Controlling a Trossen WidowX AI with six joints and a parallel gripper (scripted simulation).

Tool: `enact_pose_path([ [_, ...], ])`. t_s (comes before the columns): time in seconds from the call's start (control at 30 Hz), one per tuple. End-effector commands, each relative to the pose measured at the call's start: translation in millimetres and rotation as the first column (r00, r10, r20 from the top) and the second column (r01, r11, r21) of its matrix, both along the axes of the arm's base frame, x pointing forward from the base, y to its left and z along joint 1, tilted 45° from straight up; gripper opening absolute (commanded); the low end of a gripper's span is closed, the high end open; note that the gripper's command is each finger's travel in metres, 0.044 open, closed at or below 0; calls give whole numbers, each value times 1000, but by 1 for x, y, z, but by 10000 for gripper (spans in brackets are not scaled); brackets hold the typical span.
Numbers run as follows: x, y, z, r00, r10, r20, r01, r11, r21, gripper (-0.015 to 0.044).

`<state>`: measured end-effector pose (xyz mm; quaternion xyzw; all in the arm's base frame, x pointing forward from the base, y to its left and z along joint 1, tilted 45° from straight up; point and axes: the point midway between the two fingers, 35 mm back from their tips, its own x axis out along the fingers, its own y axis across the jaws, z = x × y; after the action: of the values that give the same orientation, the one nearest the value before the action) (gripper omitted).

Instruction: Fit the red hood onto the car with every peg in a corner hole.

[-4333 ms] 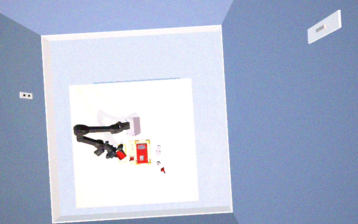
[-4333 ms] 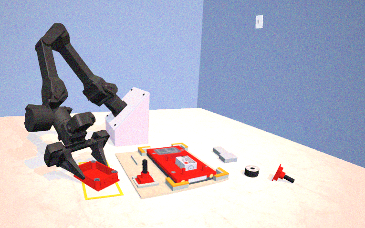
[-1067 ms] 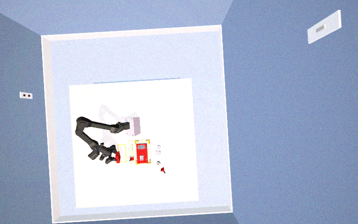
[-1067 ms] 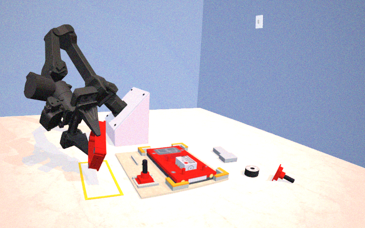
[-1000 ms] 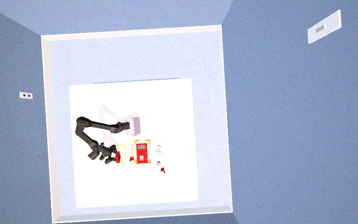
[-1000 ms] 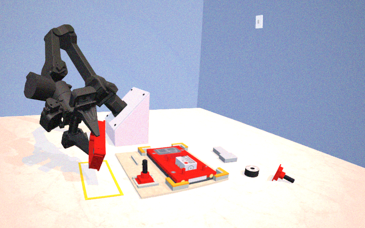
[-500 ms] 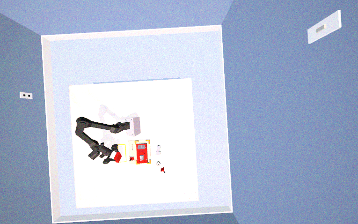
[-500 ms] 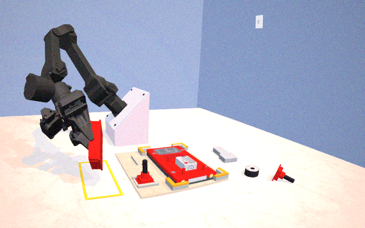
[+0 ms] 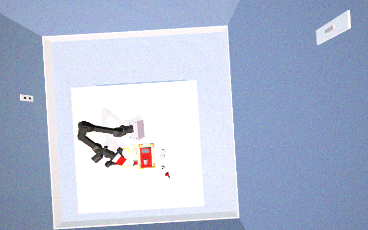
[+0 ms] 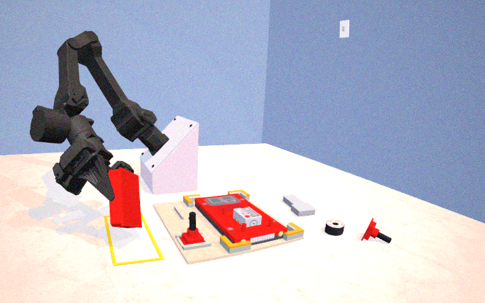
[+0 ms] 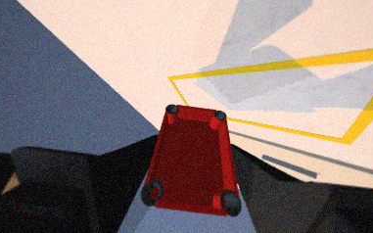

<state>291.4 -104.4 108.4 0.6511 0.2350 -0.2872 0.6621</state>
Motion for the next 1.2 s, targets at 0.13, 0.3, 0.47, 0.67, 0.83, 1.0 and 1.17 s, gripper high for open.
enact_pose_path([
  [0.13,-4,-13,-12,979,-206,-6,202,953,225,0],
  [0.3,-8,-28,-22,943,-330,-31,319,879,354,0],
  [0.47,-13,-36,-26,921,-387,-47,371,832,413,0],
  [0.67,-8,-29,-17,940,-341,-18,321,863,390,0],
  [0.83,-7,-30,-15,939,-345,-12,321,859,400,105],
  [1.0,-7,-30,-15,939,-345,-12,321,859,400,236],
  [1.17,-7,-30,-15,939,-345,-12,321,859,400,368],
])
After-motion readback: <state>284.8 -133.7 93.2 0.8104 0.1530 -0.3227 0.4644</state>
